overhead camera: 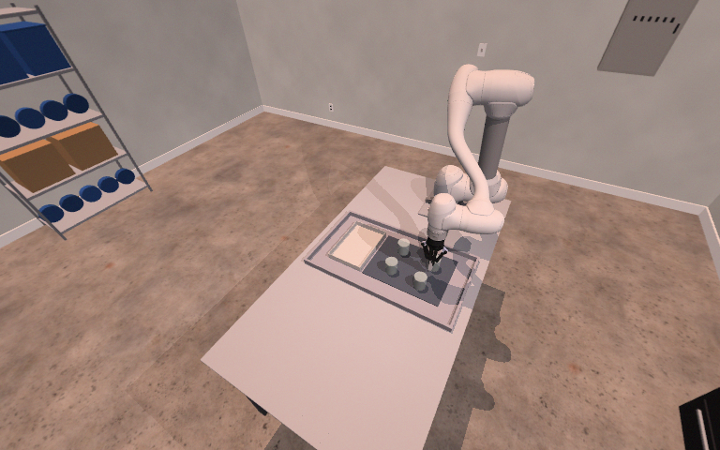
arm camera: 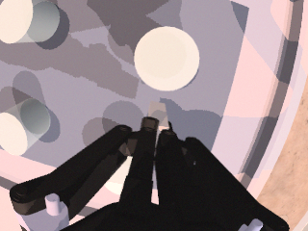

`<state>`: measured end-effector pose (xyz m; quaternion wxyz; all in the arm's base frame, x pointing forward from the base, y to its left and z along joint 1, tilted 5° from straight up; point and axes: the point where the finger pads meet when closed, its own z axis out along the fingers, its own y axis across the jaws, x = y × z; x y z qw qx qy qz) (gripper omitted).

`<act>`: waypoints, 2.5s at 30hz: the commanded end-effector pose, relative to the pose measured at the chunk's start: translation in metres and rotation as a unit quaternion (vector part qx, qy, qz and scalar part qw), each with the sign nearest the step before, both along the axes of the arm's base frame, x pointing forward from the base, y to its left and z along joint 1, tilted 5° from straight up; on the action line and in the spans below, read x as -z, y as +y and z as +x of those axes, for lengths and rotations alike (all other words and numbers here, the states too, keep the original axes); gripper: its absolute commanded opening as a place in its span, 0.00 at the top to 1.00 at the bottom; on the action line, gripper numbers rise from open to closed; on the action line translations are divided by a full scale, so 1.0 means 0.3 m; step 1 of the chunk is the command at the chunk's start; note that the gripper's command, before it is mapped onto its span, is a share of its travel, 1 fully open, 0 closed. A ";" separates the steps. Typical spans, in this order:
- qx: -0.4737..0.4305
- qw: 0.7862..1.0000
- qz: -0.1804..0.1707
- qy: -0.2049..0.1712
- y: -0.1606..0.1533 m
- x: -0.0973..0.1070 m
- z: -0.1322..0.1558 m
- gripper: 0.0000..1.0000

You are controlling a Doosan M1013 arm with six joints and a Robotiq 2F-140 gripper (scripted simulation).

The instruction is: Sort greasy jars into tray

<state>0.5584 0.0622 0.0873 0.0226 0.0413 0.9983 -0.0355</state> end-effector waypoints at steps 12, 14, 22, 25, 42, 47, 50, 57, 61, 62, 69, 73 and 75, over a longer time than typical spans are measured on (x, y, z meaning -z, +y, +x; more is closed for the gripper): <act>0.001 1.000 -0.001 -0.001 -0.006 0.013 -0.007 1.00; 0.001 1.000 -0.001 -0.001 -0.006 0.013 -0.008 1.00; 0.001 1.000 -0.001 -0.001 -0.006 0.013 -0.011 1.00; 0.001 1.000 -0.001 -0.001 -0.006 0.013 -0.013 1.00; 0.001 1.000 -0.001 -0.001 -0.005 0.013 -0.019 1.00; 0.001 1.000 -0.001 -0.001 -0.005 0.013 -0.021 1.00; 0.001 1.000 -0.001 -0.001 -0.005 0.013 -0.022 1.00; 0.001 1.000 -0.001 -0.001 -0.005 0.014 -0.025 1.00; 0.001 1.000 -0.001 -0.001 -0.005 0.014 -0.027 1.00; 0.001 1.000 -0.001 -0.001 -0.005 0.014 -0.027 1.00; 0.001 1.000 -0.001 -0.001 -0.004 0.014 -0.030 1.00; 0.001 1.000 -0.001 -0.001 -0.004 0.014 -0.031 1.00; 0.001 1.000 -0.001 -0.001 -0.004 0.014 -0.032 1.00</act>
